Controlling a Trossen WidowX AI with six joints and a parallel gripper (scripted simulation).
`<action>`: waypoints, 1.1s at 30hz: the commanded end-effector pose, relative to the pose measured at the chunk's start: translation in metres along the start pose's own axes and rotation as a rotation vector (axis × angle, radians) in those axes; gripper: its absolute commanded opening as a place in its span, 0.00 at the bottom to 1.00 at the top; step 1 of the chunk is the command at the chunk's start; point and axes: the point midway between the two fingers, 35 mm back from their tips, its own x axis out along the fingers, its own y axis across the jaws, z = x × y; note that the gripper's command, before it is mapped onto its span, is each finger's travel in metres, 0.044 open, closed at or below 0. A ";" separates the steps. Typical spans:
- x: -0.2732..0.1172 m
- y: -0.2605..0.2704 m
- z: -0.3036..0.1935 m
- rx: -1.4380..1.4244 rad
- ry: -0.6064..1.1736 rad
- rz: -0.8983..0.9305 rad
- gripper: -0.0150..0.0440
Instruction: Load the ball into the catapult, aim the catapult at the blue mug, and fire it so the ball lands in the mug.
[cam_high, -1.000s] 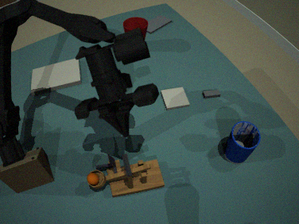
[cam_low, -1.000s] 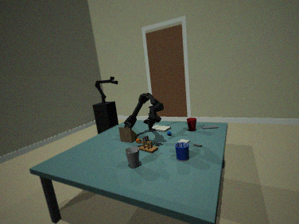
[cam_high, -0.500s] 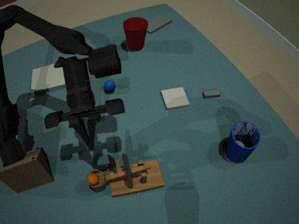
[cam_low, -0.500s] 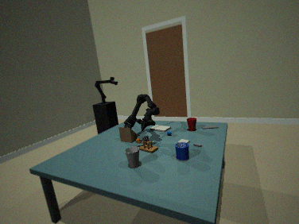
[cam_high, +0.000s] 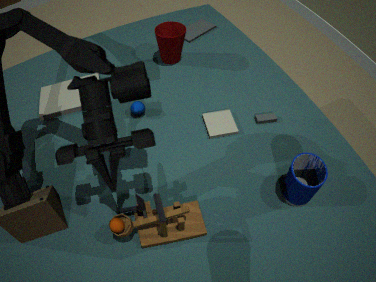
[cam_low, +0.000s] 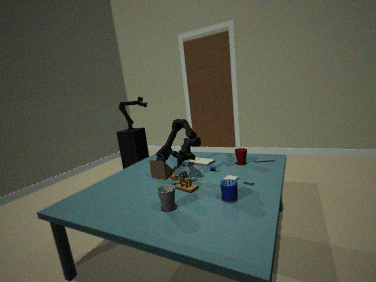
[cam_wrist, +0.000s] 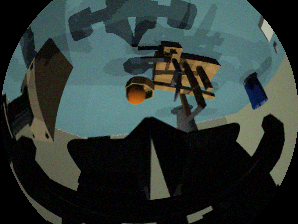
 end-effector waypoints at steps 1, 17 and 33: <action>0.007 0.002 0.005 0.000 0.001 0.009 0.25; 0.025 -0.001 0.025 0.000 -0.001 0.008 0.25; 0.043 -0.001 0.044 0.000 -0.002 0.009 0.25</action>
